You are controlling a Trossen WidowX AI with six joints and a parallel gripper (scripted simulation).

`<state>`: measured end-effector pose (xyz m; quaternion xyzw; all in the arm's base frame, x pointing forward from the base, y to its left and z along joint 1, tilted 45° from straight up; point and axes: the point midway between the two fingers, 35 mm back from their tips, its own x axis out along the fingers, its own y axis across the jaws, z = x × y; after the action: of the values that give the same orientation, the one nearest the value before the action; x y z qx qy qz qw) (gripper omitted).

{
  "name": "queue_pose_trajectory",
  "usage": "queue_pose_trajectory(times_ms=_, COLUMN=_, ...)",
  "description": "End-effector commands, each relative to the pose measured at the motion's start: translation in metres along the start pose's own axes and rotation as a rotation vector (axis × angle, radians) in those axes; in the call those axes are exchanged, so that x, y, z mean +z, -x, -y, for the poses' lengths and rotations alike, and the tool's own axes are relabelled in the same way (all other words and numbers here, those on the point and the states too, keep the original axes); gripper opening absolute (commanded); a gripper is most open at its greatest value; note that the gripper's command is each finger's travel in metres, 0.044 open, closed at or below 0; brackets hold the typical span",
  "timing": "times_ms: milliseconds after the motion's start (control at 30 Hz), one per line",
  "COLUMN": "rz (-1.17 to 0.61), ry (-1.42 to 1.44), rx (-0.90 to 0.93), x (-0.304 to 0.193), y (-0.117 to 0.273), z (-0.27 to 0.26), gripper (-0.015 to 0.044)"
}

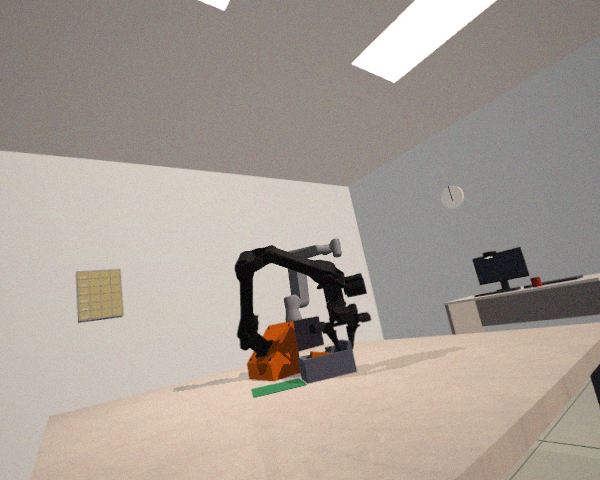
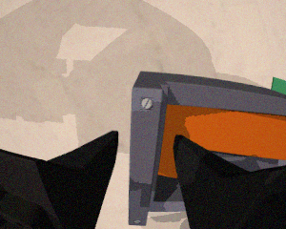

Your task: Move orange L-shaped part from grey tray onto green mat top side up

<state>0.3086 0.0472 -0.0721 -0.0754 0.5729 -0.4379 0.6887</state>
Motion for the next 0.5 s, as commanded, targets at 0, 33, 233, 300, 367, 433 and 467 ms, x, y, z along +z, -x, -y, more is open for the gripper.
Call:
queue_pose_trajectory(times_ms=0, rz=-0.001, ry=0.010, rx=-0.014, x=-0.002, y=-0.011, z=0.001, gripper=0.0180)
queue_pose_trajectory(times_ms=33, rz=-0.001, ry=0.010, rx=-0.014, x=-0.002, y=-0.013, z=0.001, gripper=0.0180)
queue_pose_trajectory(times_ms=233, rz=-0.001, ry=0.010, rx=-0.015, x=-0.002, y=-0.022, z=0.002, gripper=0.0180)
queue_pose_trajectory(times_ms=300, rz=-0.001, ry=0.010, rx=-0.015, x=-0.002, y=-0.023, z=0.002, gripper=0.0180)
queue_pose_trajectory(times_ms=367, rz=-0.001, ry=0.010, rx=-0.015, x=-0.002, y=-0.023, z=0.002, gripper=0.0180)
queue_pose_trajectory(times_ms=433, rz=-0.001, ry=0.010, rx=-0.015, x=-0.002, y=-0.023, z=0.002, gripper=0.0180)
queue_pose_trajectory(times_ms=467, rz=-0.001, ry=0.010, rx=-0.015, x=-0.002, y=-0.023, z=0.002, gripper=0.0180)
